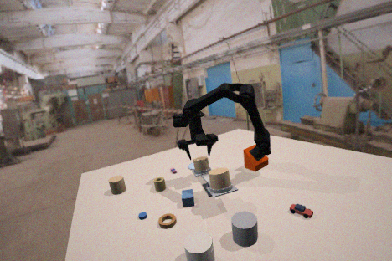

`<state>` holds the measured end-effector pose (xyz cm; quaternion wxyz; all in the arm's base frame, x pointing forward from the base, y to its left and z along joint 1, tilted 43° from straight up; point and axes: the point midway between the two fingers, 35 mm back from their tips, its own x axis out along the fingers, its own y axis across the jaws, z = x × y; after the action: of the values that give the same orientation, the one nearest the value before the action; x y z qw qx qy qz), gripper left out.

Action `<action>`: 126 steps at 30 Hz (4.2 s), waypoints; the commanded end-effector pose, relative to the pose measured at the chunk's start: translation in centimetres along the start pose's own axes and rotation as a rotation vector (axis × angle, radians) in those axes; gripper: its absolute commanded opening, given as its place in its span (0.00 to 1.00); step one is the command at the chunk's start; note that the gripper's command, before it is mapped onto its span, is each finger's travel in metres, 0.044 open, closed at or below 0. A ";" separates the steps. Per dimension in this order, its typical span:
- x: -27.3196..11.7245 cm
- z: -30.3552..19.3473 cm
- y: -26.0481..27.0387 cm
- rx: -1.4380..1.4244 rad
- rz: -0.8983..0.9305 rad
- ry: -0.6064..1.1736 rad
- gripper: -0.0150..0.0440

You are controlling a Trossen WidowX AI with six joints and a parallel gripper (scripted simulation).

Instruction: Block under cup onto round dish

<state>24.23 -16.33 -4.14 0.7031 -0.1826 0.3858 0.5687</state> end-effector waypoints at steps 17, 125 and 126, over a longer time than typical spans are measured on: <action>3.4 0.1 0.2 0.009 0.003 -0.008 1.00; -5.1 -0.2 -0.3 0.010 0.003 -0.004 0.25; -5.2 -0.2 -0.3 0.010 0.003 -0.004 0.25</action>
<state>24.11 -19.28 -0.98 0.7036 -0.1693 0.3873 0.5712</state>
